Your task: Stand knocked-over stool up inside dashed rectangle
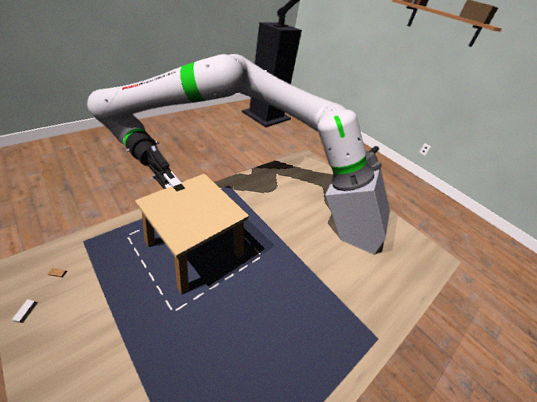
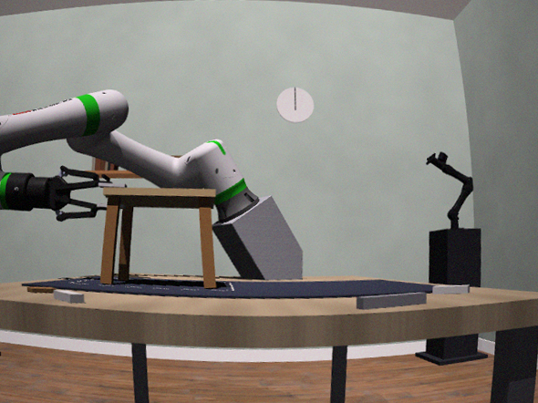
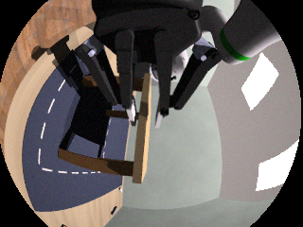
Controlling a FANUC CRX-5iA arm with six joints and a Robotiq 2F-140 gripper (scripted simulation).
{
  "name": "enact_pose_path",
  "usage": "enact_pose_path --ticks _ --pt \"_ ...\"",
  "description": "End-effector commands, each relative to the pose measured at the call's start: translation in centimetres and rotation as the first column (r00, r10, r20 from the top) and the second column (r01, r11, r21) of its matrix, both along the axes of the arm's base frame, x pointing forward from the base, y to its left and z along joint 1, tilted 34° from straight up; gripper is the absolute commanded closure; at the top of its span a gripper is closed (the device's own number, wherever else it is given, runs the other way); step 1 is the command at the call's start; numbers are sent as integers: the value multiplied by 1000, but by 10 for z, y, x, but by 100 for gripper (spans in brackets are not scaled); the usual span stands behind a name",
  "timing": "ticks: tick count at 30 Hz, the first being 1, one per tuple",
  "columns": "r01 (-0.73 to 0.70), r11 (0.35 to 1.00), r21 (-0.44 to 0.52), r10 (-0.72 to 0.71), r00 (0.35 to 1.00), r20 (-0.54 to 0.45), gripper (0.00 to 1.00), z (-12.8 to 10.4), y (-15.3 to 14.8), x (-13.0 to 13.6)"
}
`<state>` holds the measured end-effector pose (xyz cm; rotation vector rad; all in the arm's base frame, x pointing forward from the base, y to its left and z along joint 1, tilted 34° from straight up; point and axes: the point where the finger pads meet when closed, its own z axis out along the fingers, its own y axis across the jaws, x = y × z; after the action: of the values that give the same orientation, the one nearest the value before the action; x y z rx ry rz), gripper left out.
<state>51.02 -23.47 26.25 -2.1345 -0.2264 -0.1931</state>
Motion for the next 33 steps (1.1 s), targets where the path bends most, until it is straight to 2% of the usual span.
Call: enact_pose_path --ticks 1,13,25,33 --pt "-3 1000 2 3 1000 -1 67 11 -16 0" --pt "-3 1000 2 3 1000 -1 67 30 -45 -2" --pt "-3 1000 1 3 1000 -1 67 34 -43 -3" --pt "-3 1000 1 3 1000 -1 67 58 -29 -10"
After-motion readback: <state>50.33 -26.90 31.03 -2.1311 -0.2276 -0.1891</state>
